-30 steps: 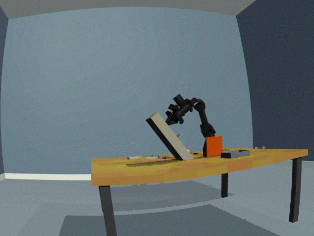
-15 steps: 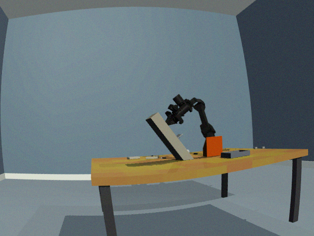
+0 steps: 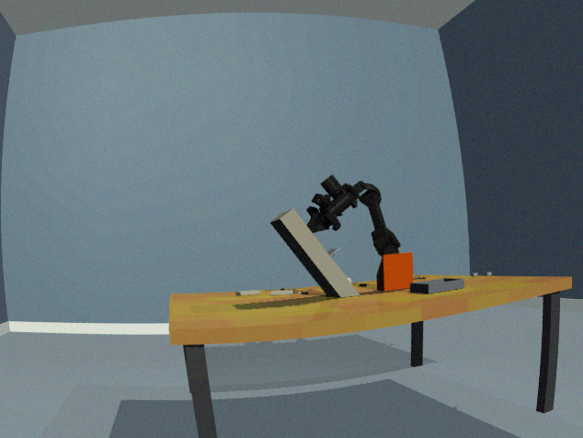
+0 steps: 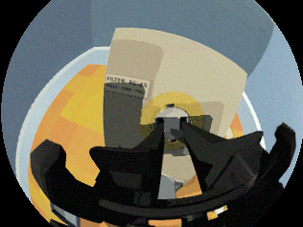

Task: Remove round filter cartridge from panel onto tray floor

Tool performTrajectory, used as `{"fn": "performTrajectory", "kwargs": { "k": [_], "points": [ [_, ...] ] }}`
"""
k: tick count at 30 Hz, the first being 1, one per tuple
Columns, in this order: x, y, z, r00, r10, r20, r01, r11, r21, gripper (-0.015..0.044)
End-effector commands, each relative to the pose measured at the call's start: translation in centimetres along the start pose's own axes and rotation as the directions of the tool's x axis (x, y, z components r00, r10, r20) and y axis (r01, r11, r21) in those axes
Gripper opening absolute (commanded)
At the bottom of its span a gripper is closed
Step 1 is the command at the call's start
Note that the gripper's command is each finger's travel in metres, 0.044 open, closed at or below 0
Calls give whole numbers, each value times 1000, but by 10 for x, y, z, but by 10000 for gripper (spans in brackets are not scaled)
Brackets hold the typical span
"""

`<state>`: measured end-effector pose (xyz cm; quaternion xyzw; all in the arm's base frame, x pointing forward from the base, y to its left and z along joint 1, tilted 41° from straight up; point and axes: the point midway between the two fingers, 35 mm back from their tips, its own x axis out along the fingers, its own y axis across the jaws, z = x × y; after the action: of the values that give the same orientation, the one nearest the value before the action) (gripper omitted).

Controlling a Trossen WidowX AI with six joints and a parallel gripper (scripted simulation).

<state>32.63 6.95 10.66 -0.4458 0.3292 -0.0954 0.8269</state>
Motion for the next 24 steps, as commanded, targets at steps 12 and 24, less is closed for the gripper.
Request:
{"fn": "performTrajectory", "kwargs": {
  "k": [12, 24],
  "points": [
    [9, 1, 0, 1000, 3, 2, -3, 1000, -3, 107],
    [13, 0, 0, 1000, 2, 2, -2, 1000, -3, 107]
  ]
}}
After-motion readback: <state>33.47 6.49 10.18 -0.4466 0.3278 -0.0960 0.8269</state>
